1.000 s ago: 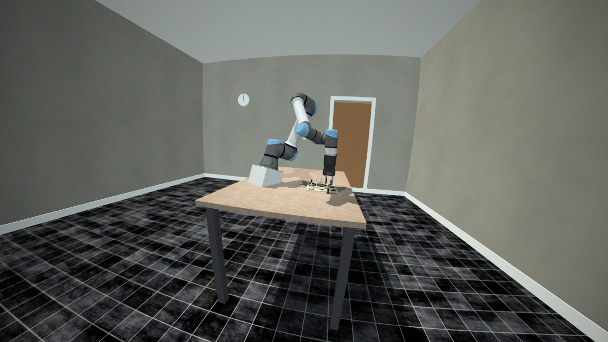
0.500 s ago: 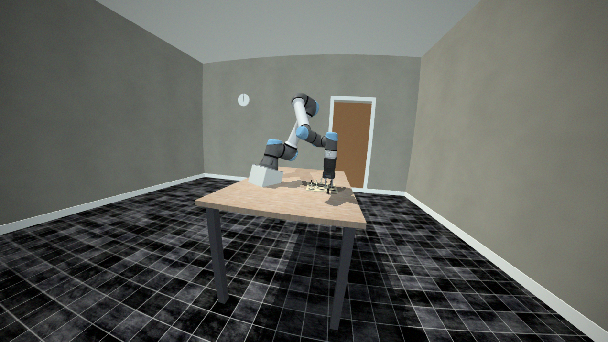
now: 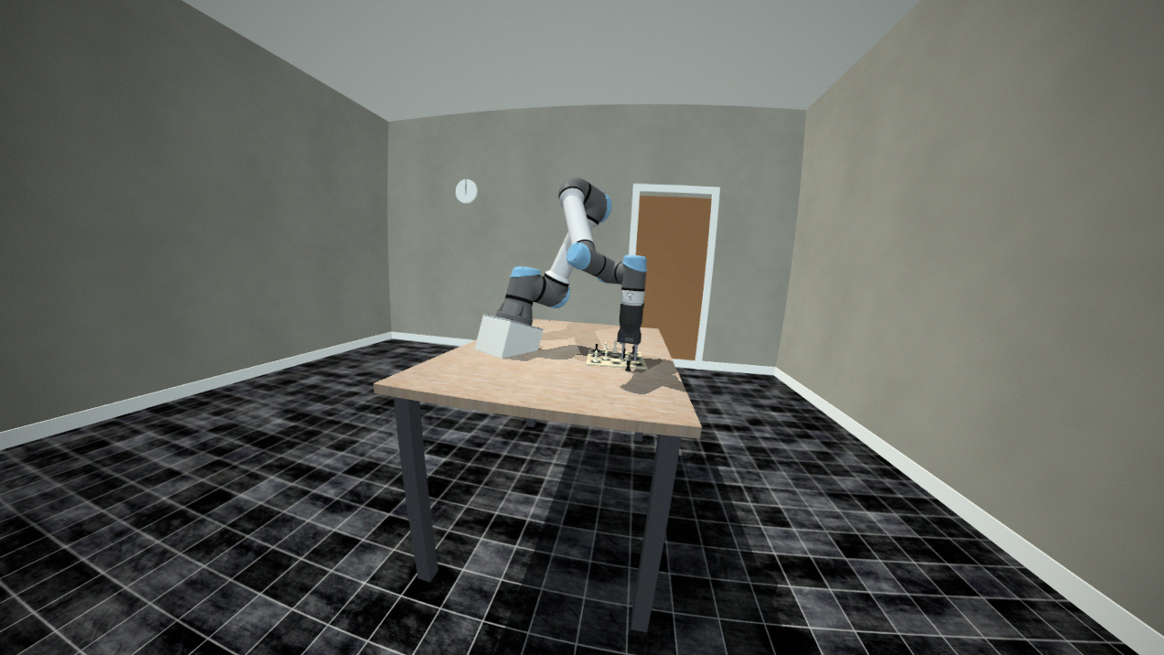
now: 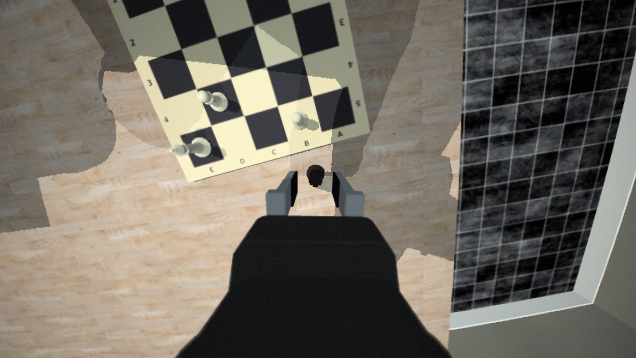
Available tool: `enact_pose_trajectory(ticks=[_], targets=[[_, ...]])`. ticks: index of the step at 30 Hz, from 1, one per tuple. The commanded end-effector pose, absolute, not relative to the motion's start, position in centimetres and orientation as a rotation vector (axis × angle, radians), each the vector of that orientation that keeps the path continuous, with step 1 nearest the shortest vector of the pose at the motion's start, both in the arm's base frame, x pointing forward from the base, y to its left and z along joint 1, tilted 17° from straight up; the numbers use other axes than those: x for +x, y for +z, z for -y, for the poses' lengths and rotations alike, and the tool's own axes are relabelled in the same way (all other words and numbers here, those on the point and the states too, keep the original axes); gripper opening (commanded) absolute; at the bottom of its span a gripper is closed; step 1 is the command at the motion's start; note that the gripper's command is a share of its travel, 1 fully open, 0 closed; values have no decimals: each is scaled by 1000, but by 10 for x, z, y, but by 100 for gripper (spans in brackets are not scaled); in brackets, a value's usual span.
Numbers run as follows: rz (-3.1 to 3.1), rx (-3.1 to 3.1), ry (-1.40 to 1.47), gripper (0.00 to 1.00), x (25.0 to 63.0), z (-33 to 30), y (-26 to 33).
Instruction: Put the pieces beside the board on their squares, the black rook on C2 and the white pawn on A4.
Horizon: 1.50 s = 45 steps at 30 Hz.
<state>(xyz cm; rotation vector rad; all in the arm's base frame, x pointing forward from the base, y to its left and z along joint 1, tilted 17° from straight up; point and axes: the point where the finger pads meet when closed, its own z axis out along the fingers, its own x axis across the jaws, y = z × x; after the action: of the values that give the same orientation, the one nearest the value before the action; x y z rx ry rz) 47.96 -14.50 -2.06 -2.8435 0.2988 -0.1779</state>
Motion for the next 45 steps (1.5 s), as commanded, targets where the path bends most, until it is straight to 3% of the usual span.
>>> enact_pose_trajectory(ticks=[1, 45], targets=[[-299, -2844, -180, 73, 480, 145, -20], [-299, -2844, -180, 73, 481, 144, -27]])
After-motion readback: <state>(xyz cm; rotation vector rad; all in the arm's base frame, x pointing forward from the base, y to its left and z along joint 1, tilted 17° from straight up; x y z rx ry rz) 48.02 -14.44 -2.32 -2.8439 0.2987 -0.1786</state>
